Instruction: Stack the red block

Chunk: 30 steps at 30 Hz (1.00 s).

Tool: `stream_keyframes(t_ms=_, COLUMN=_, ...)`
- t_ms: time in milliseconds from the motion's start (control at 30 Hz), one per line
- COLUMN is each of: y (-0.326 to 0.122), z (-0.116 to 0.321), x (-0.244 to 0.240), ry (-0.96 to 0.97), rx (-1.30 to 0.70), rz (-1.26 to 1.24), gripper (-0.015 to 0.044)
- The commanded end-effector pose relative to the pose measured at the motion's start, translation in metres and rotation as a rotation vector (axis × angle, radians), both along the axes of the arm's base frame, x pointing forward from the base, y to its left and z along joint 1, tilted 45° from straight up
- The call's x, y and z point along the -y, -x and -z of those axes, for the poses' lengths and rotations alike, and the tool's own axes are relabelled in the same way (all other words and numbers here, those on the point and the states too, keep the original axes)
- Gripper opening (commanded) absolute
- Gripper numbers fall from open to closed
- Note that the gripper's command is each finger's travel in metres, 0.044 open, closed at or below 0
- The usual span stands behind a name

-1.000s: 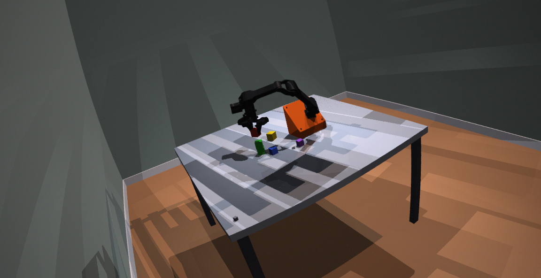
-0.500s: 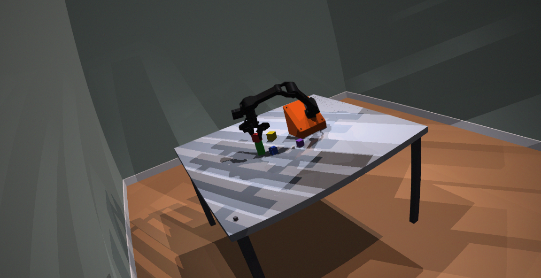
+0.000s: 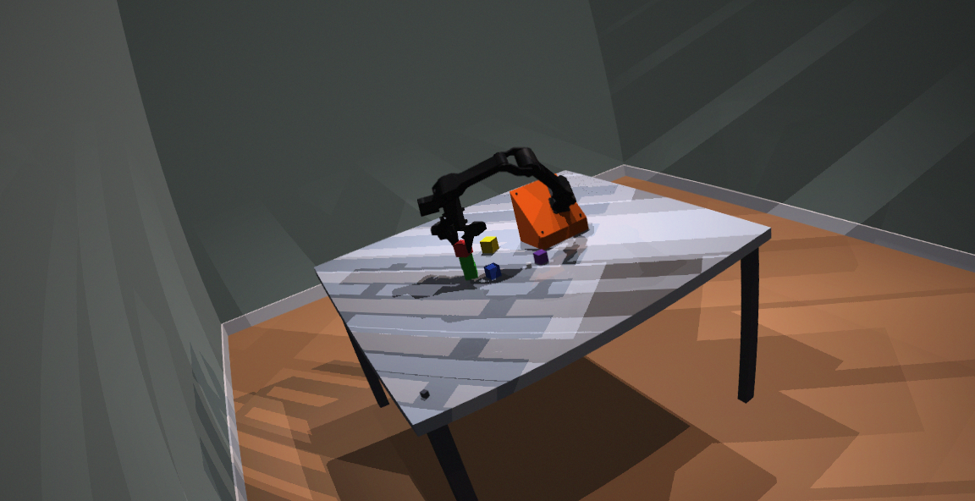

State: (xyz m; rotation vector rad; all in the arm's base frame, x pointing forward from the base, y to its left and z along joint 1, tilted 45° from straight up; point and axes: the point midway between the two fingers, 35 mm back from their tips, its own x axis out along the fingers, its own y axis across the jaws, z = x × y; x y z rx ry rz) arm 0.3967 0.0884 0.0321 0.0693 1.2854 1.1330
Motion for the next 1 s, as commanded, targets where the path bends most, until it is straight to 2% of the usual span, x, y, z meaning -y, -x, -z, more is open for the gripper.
stream_keyframes(t_ms=0, y=0.0005, z=0.0004, x=-0.0007, ry=-0.003, rx=-0.004, rz=0.004, gripper=0.0)
stream_keyframes(t_ms=467, y=0.0002, z=-0.0007, x=0.0005, ry=-0.003, rx=-0.004, rz=0.004, gripper=0.0)
stream_keyframes(t_ms=967, y=0.0002, z=0.0006, x=-0.0003, ry=0.0, rx=-0.001, rz=0.001, gripper=0.0394)
